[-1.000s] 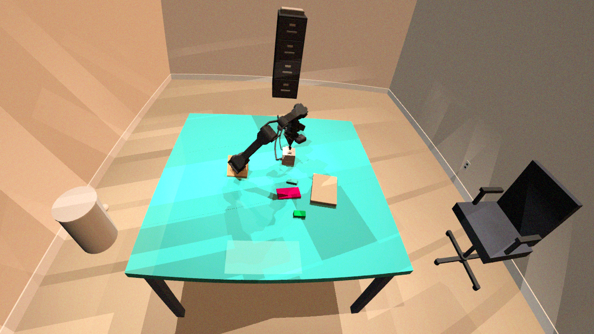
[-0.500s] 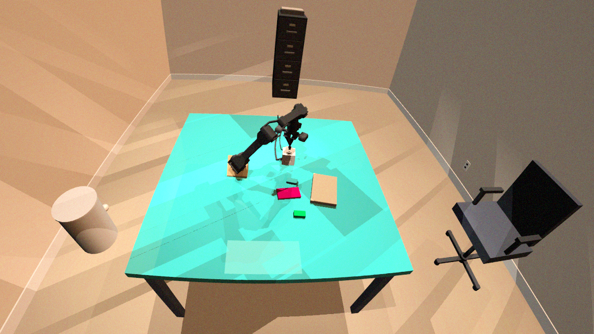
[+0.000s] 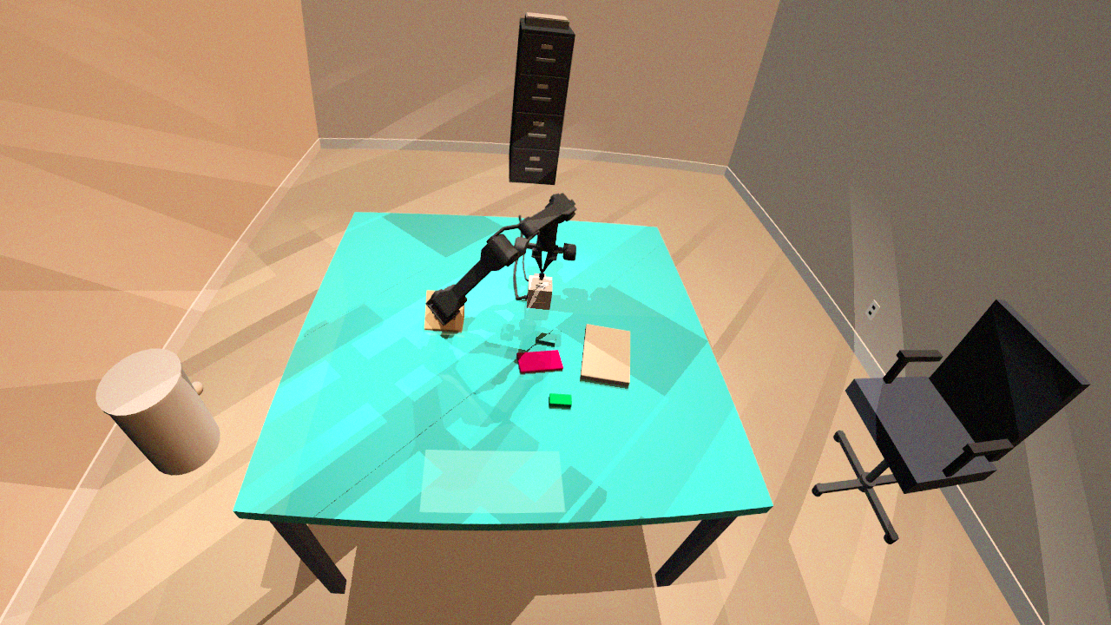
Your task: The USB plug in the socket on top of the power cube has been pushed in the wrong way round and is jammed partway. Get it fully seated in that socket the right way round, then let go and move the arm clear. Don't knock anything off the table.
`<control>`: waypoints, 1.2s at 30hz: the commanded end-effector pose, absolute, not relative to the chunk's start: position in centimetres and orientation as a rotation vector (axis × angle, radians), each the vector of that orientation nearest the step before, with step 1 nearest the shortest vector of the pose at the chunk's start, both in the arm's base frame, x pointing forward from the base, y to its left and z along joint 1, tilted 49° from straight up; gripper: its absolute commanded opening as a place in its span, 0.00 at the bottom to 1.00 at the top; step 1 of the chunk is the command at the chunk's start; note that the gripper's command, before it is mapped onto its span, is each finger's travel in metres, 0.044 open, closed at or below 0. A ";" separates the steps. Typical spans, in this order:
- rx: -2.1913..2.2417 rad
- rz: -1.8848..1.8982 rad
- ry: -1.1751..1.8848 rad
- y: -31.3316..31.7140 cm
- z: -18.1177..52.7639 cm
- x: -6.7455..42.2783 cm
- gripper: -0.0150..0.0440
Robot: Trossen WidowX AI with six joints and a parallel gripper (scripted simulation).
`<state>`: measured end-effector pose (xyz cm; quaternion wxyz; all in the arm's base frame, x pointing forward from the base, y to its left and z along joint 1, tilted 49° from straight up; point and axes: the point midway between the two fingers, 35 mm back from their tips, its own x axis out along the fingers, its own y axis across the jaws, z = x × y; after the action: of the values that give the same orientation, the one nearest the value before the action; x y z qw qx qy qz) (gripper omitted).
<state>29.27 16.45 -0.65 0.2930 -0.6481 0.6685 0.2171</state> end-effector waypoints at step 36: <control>-1.762 0.614 1.787 16.1 -0.7 29.3 0.25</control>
<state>29.26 16.24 -0.70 0.2786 -0.6530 0.6660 0.2292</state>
